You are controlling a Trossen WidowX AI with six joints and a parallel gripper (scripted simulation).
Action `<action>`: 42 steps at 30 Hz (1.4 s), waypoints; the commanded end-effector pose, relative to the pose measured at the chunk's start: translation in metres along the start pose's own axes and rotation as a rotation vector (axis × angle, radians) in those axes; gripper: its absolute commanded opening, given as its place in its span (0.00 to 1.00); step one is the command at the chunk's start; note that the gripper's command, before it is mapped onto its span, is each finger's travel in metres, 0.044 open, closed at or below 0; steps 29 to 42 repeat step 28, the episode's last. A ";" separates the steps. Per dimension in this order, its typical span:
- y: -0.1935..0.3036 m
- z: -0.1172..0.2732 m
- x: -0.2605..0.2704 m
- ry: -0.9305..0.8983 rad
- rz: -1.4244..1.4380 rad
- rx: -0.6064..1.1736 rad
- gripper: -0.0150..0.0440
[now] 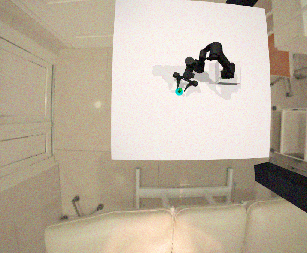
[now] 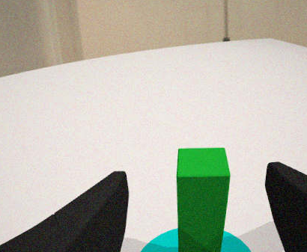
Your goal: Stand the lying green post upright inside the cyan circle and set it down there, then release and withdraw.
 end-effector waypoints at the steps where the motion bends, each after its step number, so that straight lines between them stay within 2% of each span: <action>1: 0.001 0.000 0.000 0.003 -0.004 0.002 0.83; 4: 0.001 0.000 0.000 0.003 -0.004 0.002 0.93; 25: -0.086 0.008 -0.011 0.000 -0.009 0.001 0.93; 42: -0.089 0.008 -0.012 0.003 -0.013 0.005 0.93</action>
Point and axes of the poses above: the point midway between the two fingers, 35 mm back from their tips, its own z axis back along the fingers, its own x axis across the jaws, y = z × x, the point moved 10 cm from there along z, back along the fingers, and after that the axes turned 5 degrees about z, right-handed, at the moved point
